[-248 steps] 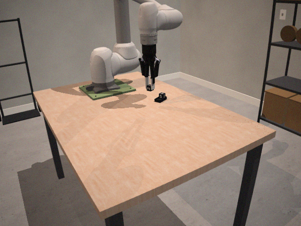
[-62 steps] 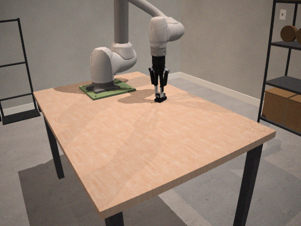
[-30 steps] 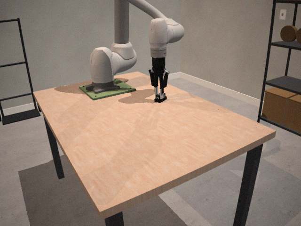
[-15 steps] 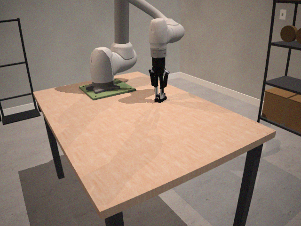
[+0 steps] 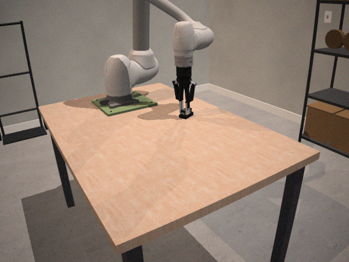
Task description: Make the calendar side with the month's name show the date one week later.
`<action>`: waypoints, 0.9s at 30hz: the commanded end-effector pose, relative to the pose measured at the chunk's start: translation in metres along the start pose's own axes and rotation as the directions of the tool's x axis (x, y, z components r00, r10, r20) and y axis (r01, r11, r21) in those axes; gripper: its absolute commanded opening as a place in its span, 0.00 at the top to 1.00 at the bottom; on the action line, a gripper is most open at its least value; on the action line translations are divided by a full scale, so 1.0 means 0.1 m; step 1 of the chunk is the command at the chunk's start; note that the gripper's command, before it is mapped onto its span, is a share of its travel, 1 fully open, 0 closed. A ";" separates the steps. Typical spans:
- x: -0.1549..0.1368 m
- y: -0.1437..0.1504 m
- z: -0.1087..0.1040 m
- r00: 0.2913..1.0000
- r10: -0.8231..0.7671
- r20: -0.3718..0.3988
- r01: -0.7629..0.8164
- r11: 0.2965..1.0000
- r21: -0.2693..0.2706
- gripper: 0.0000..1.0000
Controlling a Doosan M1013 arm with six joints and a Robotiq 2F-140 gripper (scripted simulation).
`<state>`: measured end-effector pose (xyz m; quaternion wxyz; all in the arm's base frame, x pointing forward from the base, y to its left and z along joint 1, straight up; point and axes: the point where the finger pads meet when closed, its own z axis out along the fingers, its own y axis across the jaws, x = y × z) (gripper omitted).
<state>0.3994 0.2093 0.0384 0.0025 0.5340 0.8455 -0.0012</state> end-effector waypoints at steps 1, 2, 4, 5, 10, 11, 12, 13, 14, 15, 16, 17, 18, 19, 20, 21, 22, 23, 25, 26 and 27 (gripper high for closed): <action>0.00 0.00 0.00 1.000 0.000 0.000 0.000 1.000 0.000 0.76; 0.00 0.00 0.00 1.000 0.000 0.000 0.000 1.000 0.000 0.76; 0.00 0.00 0.00 1.000 0.000 0.000 0.000 1.000 0.000 0.76; 0.00 0.00 0.00 1.000 0.000 0.000 0.000 1.000 0.000 0.76; 0.00 0.00 0.00 1.000 0.000 0.000 0.000 1.000 0.000 0.76; 0.00 0.00 0.00 1.000 0.000 0.000 0.000 1.000 0.000 0.76; 0.00 0.00 0.00 1.000 0.000 0.000 0.000 1.000 0.000 0.76; 0.00 0.00 0.00 1.000 0.000 0.000 0.000 1.000 0.000 0.76; 0.00 0.00 0.00 1.000 0.000 0.000 0.000 1.000 0.000 0.76; 0.00 0.00 0.00 1.000 0.000 0.000 0.000 1.000 0.000 0.76; 0.00 0.00 0.00 1.000 0.000 0.000 0.000 1.000 0.000 0.76; 0.00 0.00 0.00 1.000 0.000 0.000 0.000 1.000 0.000 0.76; 0.00 0.00 0.00 1.000 0.000 0.000 0.000 1.000 0.000 0.76; 0.00 0.00 0.00 1.000 0.000 0.000 0.000 1.000 0.000 0.76; 0.00 0.00 0.00 1.000 0.000 0.000 0.000 1.000 0.000 0.76; 0.00 0.00 0.00 1.000 0.000 0.000 0.000 1.000 0.000 0.76; 0.00 0.00 0.00 1.000 0.000 0.000 0.000 1.000 0.000 0.76; 0.00 0.00 0.00 1.000 0.000 0.000 0.000 1.000 0.000 0.76; 0.00 0.00 0.00 1.000 0.000 0.000 0.000 1.000 0.000 0.74; 0.00 0.00 0.00 1.000 0.000 0.000 0.000 1.000 0.000 0.74; 0.00 0.00 0.00 1.000 0.000 0.000 0.000 1.000 0.000 0.71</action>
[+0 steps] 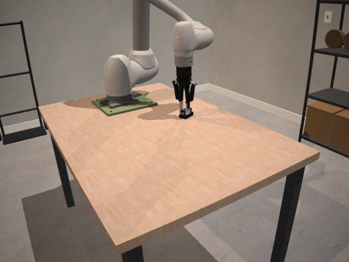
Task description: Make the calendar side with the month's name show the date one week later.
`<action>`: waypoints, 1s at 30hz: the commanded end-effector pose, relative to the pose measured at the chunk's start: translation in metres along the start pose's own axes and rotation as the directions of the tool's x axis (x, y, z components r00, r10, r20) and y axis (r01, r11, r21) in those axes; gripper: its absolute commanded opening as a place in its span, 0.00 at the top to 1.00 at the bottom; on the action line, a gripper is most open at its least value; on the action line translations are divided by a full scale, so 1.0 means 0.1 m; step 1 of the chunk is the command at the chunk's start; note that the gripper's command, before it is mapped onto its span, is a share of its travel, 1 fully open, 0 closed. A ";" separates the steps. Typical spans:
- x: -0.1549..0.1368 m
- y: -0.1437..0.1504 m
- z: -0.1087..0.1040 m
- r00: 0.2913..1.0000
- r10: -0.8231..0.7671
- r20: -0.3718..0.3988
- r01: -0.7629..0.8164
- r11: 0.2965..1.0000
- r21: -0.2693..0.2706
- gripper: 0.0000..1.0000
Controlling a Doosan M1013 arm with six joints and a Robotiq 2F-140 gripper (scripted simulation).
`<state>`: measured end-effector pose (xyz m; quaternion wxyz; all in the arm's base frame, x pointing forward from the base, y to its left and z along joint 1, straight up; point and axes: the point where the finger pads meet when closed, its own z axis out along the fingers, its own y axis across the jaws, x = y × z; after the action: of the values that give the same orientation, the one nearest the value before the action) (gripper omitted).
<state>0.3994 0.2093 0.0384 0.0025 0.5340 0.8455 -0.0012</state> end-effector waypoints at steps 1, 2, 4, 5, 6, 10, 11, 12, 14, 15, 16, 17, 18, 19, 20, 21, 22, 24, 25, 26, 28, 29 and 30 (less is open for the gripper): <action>0.00 0.00 0.00 1.000 0.000 0.000 0.000 1.000 0.000 0.71; 0.00 0.00 0.00 1.000 0.000 0.000 0.000 1.000 0.000 0.71; 0.00 0.00 0.00 1.000 0.000 0.000 0.000 1.000 0.000 0.71; 0.00 0.00 0.00 1.000 0.000 0.000 0.000 1.000 0.000 0.69; 0.00 0.00 0.00 1.000 0.000 0.000 0.000 1.000 0.000 0.69; 0.00 0.00 0.00 1.000 0.000 0.000 0.000 1.000 0.000 0.67; 0.00 0.00 0.00 1.000 0.000 0.000 0.000 1.000 0.000 0.65; 0.00 0.00 0.00 1.000 0.000 0.000 0.000 1.000 0.000 0.65; 0.00 0.00 0.00 1.000 0.000 0.000 0.000 1.000 0.000 0.65; 0.00 0.00 0.00 1.000 0.000 0.000 0.000 1.000 0.000 0.65; 0.00 0.00 0.00 1.000 0.000 0.000 0.000 1.000 0.000 0.65; 0.00 0.00 0.00 1.000 0.000 0.000 0.000 1.000 0.000 0.65; 0.00 0.00 0.00 1.000 0.000 0.000 0.000 1.000 0.000 0.65; 0.00 0.00 0.00 1.000 0.000 0.000 0.000 1.000 0.000 0.65; 0.00 0.00 0.00 1.000 0.000 0.000 0.000 1.000 0.000 0.65; 0.00 0.00 0.00 1.000 0.000 0.000 0.000 1.000 0.000 0.65; 0.00 0.00 0.00 1.000 0.000 0.000 0.000 1.000 0.000 0.65; 0.00 0.00 -0.01 1.000 0.000 0.000 0.000 1.000 0.000 0.65; 0.00 0.00 -0.02 1.000 0.000 0.000 0.000 1.000 0.000 0.65; 0.00 0.00 -0.03 1.000 0.000 0.000 0.000 1.000 0.000 0.65; 0.00 0.00 -0.07 1.000 0.000 0.000 0.000 1.000 0.000 0.65; 0.00 0.00 -0.10 1.000 0.000 0.000 0.000 1.000 0.000 0.65; 0.00 0.00 -0.13 1.000 0.000 0.000 0.000 1.000 0.000 0.65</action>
<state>0.3994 0.2094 0.0465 0.0025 0.5340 0.8455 -0.0012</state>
